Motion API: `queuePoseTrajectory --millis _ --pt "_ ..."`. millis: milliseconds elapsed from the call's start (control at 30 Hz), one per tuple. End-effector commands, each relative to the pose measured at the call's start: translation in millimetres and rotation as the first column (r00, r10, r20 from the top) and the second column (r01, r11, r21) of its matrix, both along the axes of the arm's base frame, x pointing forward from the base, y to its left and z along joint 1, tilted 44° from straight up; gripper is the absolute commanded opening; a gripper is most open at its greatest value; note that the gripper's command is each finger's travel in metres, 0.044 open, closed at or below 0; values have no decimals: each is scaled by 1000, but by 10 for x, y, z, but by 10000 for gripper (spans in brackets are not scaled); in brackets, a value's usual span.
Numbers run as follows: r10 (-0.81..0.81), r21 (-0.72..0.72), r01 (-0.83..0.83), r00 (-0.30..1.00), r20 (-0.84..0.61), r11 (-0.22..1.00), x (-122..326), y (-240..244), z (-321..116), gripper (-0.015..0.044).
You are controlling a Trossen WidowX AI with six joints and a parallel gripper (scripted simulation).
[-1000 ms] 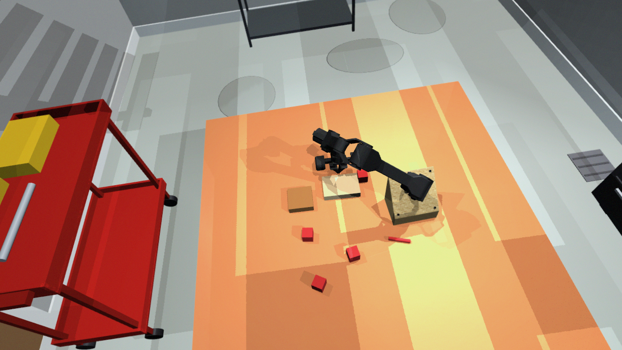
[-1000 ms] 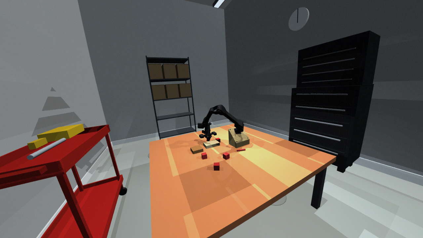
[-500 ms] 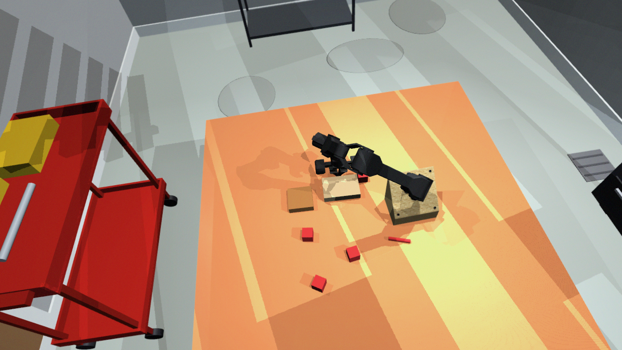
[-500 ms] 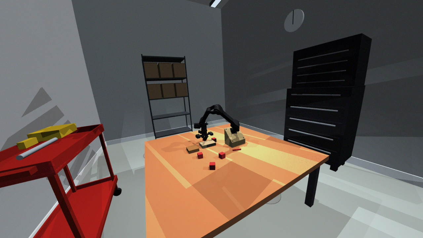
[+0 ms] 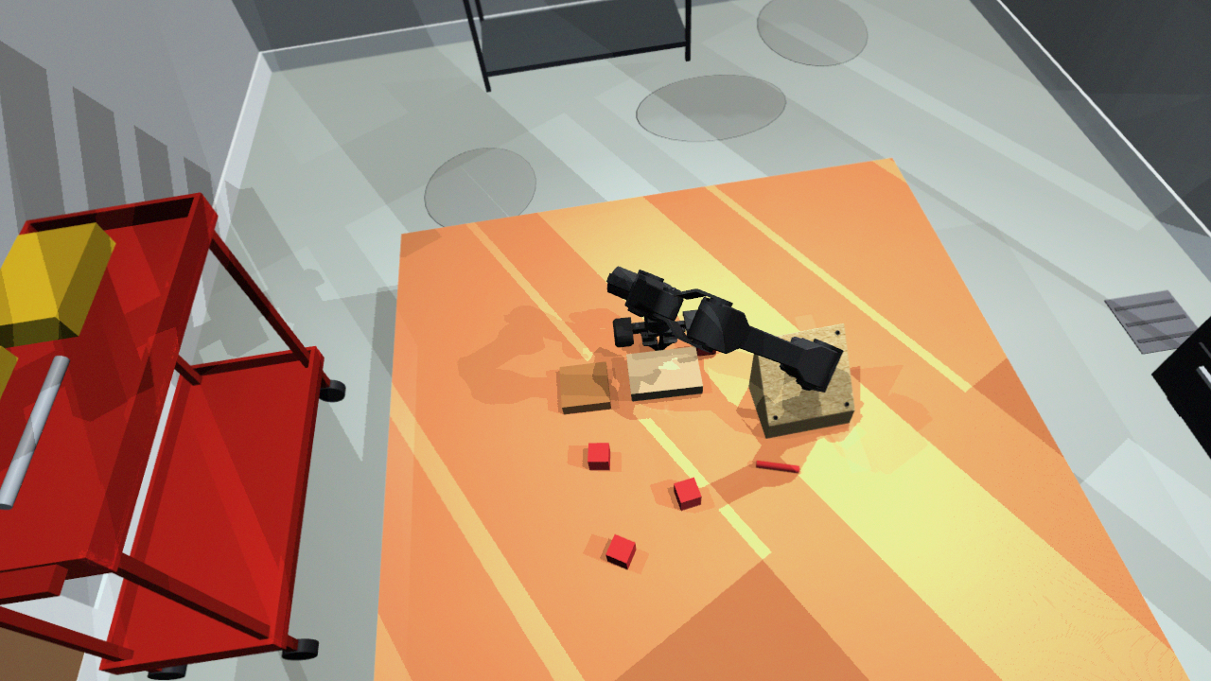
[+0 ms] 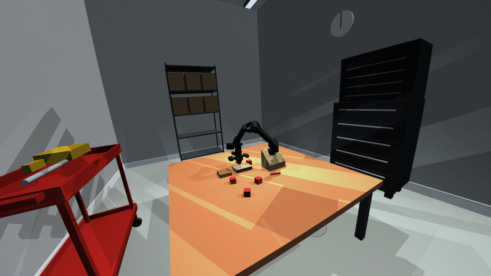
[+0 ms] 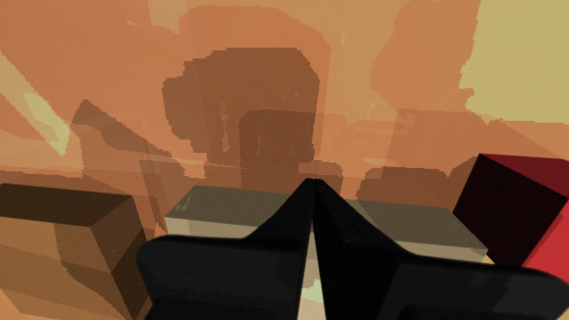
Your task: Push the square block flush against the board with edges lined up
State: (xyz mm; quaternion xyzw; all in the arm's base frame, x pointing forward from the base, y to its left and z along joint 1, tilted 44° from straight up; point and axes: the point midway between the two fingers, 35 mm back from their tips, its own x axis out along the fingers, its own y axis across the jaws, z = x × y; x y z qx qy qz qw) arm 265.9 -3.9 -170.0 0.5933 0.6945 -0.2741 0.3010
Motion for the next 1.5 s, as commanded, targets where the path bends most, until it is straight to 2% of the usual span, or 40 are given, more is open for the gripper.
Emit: queuePoseTrajectory --millis 0,333,1467 --pt "6 11 -6 1000 -12 1000 -49 109 47 0" --pt "7 13 -6 1000 -12 1000 -67 178 106 0" --pt "7 9 -7 1000 -10 1000 36 -217 -254 0"
